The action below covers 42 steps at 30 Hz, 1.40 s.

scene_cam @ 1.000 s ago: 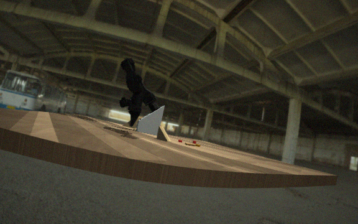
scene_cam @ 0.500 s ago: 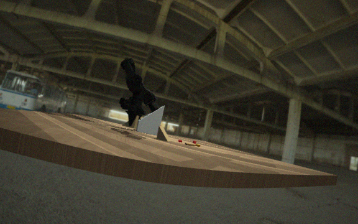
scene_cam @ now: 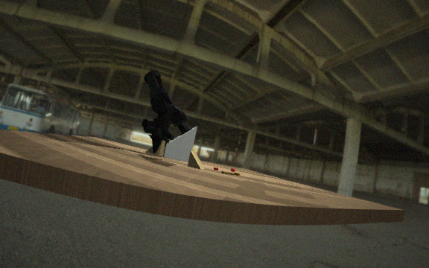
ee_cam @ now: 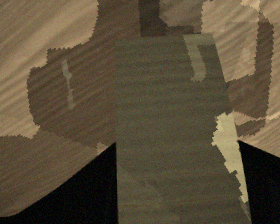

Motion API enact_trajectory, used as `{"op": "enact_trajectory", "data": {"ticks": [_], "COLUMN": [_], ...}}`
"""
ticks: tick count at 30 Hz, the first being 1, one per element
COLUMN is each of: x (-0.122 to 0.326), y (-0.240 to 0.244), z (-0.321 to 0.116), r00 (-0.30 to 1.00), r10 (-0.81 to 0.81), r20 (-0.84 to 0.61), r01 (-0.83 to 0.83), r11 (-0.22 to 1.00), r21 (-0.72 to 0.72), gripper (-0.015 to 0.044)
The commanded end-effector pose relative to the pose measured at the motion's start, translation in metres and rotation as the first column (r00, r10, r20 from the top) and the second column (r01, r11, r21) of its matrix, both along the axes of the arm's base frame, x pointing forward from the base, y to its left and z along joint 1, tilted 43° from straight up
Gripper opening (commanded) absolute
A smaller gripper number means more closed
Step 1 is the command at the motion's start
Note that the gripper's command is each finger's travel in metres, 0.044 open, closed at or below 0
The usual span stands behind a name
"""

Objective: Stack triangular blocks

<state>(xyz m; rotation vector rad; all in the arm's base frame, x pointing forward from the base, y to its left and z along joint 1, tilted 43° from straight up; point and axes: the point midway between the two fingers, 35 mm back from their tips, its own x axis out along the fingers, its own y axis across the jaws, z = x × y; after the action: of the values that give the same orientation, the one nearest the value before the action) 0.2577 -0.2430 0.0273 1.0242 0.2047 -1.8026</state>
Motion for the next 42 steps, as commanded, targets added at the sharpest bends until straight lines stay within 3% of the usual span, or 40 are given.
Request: {"op": "enact_trajectory", "data": {"ticks": [1, 42], "x": [-0.002, -0.0031], "y": [-0.0039, -0.0089], "z": [-0.0097, -0.0147], "r00": [1.0, 1.0], "r10": [0.007, 0.012], "r20": [-0.014, -0.017], "r01": [-0.007, -0.012], "r11": [1.0, 1.0], "r21": [0.012, 0.012], "gripper": [0.0, 0.0]}}
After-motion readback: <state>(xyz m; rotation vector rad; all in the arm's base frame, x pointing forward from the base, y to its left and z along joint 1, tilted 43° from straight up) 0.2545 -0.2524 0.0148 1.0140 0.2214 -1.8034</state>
